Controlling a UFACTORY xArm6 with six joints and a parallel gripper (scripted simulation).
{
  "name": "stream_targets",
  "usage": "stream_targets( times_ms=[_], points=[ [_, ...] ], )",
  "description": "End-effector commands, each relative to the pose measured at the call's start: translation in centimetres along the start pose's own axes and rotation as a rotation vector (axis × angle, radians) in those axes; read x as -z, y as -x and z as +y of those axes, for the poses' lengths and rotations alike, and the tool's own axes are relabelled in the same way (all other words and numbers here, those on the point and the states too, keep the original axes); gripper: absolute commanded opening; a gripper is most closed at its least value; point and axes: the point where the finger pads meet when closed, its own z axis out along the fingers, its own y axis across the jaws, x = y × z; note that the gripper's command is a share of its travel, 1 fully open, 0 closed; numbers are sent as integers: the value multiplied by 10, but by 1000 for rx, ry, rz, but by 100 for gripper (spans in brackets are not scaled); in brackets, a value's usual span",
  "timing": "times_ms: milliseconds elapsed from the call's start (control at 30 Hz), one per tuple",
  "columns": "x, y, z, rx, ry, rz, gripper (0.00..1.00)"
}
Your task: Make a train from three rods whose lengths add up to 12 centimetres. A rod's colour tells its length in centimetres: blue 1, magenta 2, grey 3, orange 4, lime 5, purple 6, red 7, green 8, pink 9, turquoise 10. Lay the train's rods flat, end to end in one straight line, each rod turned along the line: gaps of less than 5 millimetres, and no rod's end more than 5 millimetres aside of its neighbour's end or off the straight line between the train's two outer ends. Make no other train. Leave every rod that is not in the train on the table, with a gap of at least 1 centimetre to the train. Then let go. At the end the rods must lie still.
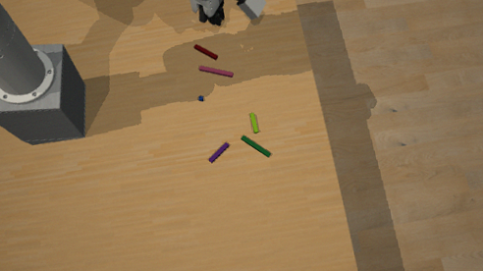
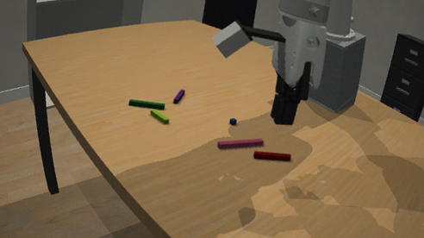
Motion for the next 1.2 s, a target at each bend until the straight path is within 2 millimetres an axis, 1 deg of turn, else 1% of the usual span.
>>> stream_targets(
  times_ms=[0,133,233,300,400,500,733,800,867,933,1000,1167],
  points=[
    [1,-1,-1,1,-3,-2,4],
    [1,-4,4,17,-4,-6,4],
    [1,-11,19,57,-6,-13,4],
    [1,-11,19,57,-6,-13,4],
    [0,-21,42,118,-10,-20,4],
    [0,-32,71,190,-14,-21,4],
    [1,-48,130,324,-9,-9,4],
    [2,-50,144,352,-4,-5,4],
    [2,-50,144,352,-4,-5,4],
    [2,-51,152,370,-1,-2,4],
    [2,-52,156,377,0,-1,4],
    [2,-52,157,379,1,-1,4]
  ],
)
